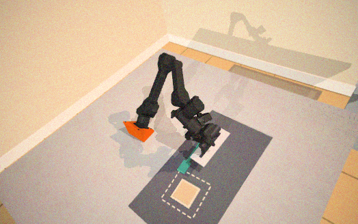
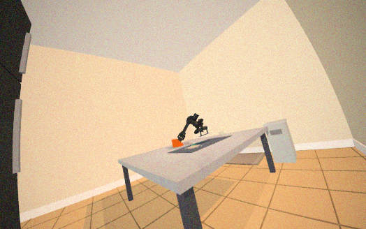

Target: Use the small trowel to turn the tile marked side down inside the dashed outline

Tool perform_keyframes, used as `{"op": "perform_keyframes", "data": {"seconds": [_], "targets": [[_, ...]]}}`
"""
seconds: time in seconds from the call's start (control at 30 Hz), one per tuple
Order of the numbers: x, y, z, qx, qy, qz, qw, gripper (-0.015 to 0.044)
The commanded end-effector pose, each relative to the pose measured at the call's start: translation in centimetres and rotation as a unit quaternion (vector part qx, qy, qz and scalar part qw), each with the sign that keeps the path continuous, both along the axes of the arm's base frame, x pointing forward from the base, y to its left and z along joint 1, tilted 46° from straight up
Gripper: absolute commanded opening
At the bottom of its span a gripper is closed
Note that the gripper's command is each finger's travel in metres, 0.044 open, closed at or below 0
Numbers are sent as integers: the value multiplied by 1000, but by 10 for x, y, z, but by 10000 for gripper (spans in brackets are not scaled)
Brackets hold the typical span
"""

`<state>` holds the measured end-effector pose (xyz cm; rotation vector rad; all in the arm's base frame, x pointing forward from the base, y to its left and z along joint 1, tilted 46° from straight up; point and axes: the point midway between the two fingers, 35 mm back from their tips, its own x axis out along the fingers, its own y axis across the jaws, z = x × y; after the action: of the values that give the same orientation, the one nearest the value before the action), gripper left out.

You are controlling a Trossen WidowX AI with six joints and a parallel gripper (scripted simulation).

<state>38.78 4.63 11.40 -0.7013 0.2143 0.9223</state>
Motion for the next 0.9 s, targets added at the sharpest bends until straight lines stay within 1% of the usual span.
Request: {"op": "perform_keyframes", "data": {"seconds": [0.0,0.4,0.87], "targets": [[12,9,8,9,39,-19,999,0],[32,51,22,28,199,-89,976,0],[25,89,38,6,364,-213,906,0]]}}
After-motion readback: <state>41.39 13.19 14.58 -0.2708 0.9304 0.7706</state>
